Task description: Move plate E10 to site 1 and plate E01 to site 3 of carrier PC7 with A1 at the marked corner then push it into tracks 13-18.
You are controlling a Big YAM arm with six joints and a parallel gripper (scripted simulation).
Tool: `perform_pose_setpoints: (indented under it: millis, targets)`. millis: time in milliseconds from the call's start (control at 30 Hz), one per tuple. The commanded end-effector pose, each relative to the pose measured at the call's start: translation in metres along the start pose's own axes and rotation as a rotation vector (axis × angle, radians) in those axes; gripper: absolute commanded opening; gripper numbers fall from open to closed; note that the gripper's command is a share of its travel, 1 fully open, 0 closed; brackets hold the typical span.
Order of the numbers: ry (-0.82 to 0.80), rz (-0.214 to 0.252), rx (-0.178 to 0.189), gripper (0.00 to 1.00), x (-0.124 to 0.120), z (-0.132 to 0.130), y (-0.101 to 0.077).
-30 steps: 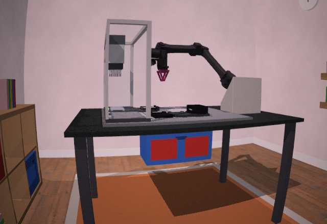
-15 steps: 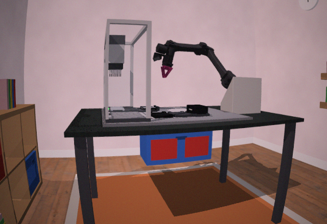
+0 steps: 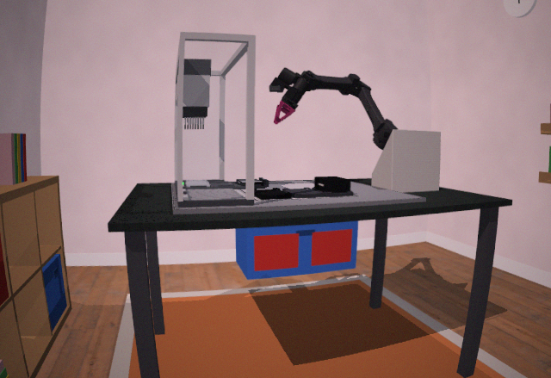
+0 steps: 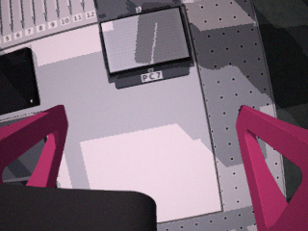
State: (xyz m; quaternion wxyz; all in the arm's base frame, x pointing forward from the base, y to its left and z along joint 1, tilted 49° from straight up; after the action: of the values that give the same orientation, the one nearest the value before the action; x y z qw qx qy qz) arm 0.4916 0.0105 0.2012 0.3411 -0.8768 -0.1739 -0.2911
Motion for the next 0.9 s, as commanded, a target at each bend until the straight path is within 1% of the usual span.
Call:
perform_pose_setpoints:
  millis: [0, 67, 100, 167, 200, 500, 567, 600, 633, 667, 733, 767, 867]
  targets:
    - [-0.044, -0.142, 0.043, 1.0, 0.021, 0.002, -0.022]
    - [-0.041, -0.191, 0.051, 1.0, 0.019, 0.0, -0.02]
    - [-0.036, -0.21, 0.048, 1.0, 0.018, -0.005, -0.015]
    - [-0.036, -0.21, 0.048, 1.0, 0.018, -0.005, -0.015]
    - [-0.029, -0.227, 0.044, 1.0, 0.016, -0.011, -0.01]
    - [-0.033, -0.461, 0.093, 1.0, 0.009, -0.013, -0.007]
    - [-0.036, -0.466, 0.094, 1.0, 0.008, -0.012, -0.006]
    - [0.001, -0.497, 0.088, 1.0, 0.033, -0.018, -0.012]
    - [0.001, -0.497, 0.089, 1.0, 0.033, -0.017, -0.013]
    - [-0.003, -0.504, 0.097, 1.0, 0.034, -0.013, -0.018]
    - [-0.003, -0.504, 0.097, 1.0, 0.034, -0.013, -0.018]
    - [-0.015, -0.486, 0.093, 1.0, 0.032, -0.008, -0.006]
    - [-0.014, -0.484, 0.09, 1.0, 0.04, -0.005, 0.002]
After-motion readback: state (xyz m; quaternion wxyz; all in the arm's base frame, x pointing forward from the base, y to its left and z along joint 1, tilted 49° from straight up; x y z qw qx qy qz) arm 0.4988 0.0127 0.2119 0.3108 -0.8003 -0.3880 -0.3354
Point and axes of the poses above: the point where the finger pads meet when closed, its own y axis out along the fingers, its own z axis across the jaws, x = y × z, the point moved 3 cm from there along -y, back along the fingers, and after that the axes turned 12 degrees about y, right-handed, at the moved point
